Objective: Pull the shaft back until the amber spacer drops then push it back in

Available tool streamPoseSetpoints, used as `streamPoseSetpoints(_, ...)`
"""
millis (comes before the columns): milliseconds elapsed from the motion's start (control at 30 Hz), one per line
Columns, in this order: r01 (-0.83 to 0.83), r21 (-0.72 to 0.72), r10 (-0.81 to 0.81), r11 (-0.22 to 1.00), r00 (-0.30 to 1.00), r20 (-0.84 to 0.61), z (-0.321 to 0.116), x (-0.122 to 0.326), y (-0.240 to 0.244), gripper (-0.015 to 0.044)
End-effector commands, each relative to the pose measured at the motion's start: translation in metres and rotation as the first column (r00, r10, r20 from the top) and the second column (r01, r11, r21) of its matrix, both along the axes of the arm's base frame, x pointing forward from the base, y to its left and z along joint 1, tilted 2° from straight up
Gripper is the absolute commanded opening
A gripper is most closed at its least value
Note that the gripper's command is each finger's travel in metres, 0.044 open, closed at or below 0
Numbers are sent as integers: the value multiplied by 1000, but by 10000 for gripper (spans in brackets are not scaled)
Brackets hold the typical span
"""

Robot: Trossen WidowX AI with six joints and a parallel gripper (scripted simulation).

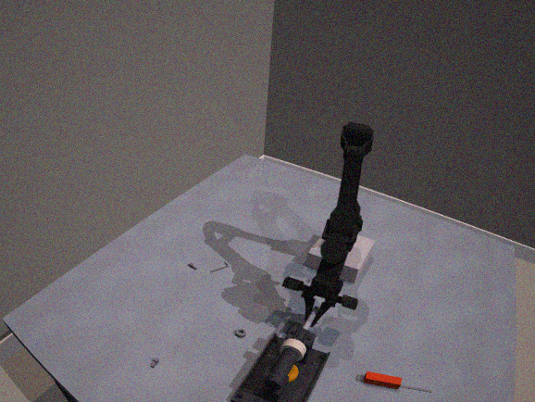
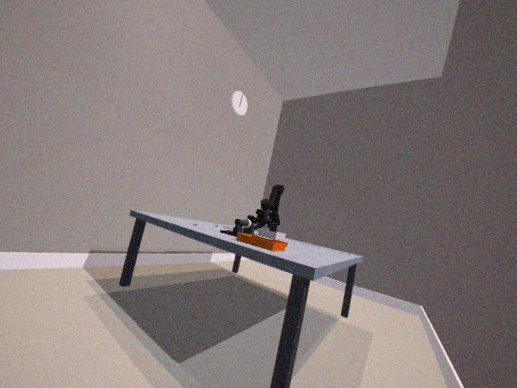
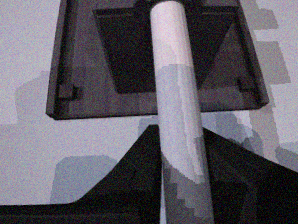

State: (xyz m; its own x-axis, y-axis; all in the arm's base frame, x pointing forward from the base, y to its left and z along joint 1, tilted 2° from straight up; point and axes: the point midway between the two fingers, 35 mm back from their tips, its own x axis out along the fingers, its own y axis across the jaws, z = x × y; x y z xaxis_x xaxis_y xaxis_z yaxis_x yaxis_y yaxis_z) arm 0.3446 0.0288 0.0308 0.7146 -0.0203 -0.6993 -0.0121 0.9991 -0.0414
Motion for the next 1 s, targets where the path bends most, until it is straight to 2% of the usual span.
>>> streamPoseSetpoints(0, -3, 1, 3, 1000, 1000, 12, 4, 6, 0, 0)
streamPoseSetpoints(967, -1, -1, 1, 1000, 1000, -5, 0, 2, 0, 0)
